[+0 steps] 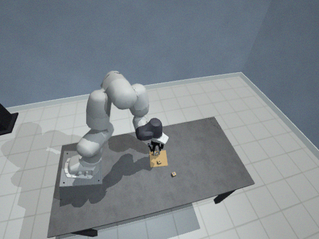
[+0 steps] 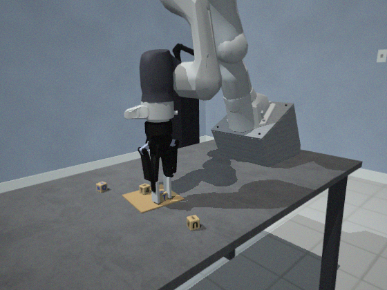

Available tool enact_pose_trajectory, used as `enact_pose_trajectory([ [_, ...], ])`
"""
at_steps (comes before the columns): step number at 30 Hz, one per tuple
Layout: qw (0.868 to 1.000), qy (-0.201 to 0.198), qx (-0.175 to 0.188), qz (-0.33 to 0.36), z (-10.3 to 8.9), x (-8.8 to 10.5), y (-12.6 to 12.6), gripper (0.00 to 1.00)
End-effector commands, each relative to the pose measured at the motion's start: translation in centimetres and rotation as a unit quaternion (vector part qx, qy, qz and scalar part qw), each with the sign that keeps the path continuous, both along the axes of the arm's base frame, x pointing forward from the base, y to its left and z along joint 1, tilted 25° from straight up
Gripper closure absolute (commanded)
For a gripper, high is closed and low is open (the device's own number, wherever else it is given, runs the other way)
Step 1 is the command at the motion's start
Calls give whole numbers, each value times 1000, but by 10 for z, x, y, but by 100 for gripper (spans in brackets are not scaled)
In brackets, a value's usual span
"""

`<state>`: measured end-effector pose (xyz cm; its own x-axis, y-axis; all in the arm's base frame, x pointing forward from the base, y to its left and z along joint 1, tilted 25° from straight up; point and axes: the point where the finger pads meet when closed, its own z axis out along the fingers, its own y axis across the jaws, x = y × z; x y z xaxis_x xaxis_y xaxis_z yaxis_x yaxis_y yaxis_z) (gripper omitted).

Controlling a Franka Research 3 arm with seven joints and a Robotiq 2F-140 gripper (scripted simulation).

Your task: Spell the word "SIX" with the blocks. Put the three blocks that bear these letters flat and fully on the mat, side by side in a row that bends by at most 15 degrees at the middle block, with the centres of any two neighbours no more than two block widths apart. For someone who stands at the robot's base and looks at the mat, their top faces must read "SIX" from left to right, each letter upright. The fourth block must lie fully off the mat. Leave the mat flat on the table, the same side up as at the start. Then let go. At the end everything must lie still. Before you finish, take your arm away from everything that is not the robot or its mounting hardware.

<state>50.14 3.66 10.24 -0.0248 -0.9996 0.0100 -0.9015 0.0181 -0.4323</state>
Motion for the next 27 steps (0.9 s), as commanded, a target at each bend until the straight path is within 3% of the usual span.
enact_pose_trajectory([
  [1,1000,2,-2,2,1,-2,-1,75],
  [5,1000,2,-2,2,13,-7,-1,75],
  [16,1000,2,-2,2,69,-34,0,75],
  [25,1000,2,-2,2,78,-38,0,75],
  [26,1000,2,-2,2,78,-38,0,0],
  [27,1000,2,-2,2,78,-38,0,0],
])
